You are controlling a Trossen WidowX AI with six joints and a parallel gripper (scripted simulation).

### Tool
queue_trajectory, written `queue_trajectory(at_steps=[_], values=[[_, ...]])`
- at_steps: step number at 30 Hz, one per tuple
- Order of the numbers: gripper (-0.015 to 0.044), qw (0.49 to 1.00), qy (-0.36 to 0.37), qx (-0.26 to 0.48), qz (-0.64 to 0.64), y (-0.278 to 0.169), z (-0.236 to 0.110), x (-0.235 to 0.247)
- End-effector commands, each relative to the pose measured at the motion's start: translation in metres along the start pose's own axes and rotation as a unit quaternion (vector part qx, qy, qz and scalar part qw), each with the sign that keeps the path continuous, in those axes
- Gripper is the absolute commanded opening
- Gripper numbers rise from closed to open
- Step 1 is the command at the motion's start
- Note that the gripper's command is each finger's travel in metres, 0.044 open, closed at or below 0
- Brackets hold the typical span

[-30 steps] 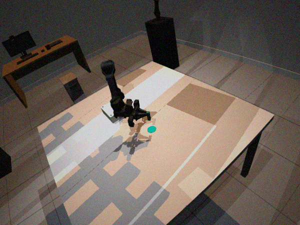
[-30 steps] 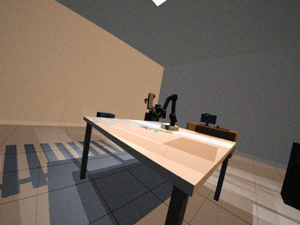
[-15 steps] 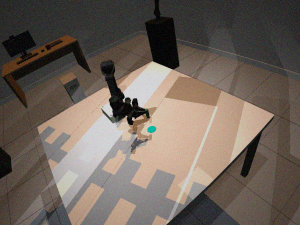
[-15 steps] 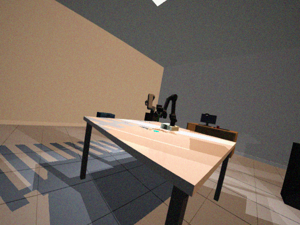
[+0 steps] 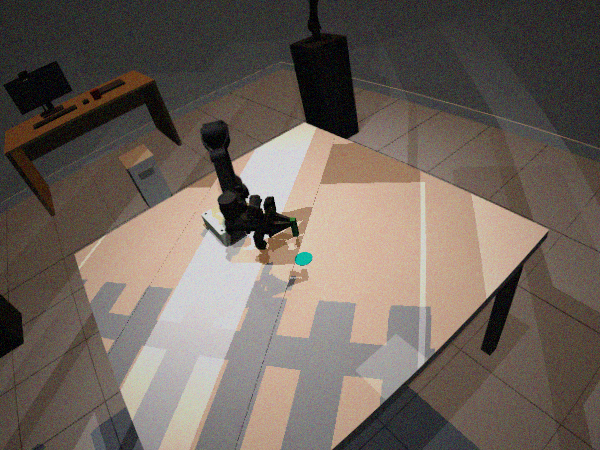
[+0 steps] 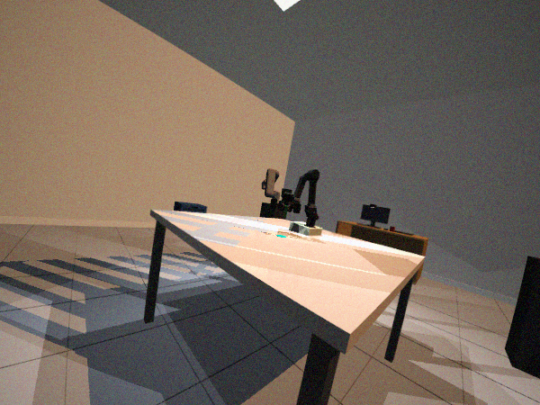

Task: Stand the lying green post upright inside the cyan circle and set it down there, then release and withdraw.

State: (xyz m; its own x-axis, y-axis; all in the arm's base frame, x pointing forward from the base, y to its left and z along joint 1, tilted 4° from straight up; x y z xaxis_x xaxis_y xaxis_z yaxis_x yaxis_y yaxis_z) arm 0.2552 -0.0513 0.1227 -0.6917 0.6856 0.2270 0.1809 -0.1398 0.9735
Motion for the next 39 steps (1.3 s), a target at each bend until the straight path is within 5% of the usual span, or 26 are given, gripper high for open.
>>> queue_trajectory(at_steps=[1,39], values=[[0.0022,1.0,0.002,0.002,0.002,-0.004,0.0,-0.001],[0.0022,0.999,0.008,0.043,-0.016,-0.096,0.014,-0.02]])
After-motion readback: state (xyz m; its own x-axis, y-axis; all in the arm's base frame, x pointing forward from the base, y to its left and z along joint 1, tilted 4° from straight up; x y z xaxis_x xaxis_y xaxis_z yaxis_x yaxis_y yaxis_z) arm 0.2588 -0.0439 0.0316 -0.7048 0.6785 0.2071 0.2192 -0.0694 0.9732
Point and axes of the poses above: the point midway between the two fingers, 35 mm back from their tips, its own z axis out along the fingers, its own x axis across the jaws, y = z × x, the point moved 8 cm from there along -z, back along the fingers, and after that the axes turned 12 degrees about z, right-handed, at the moved point
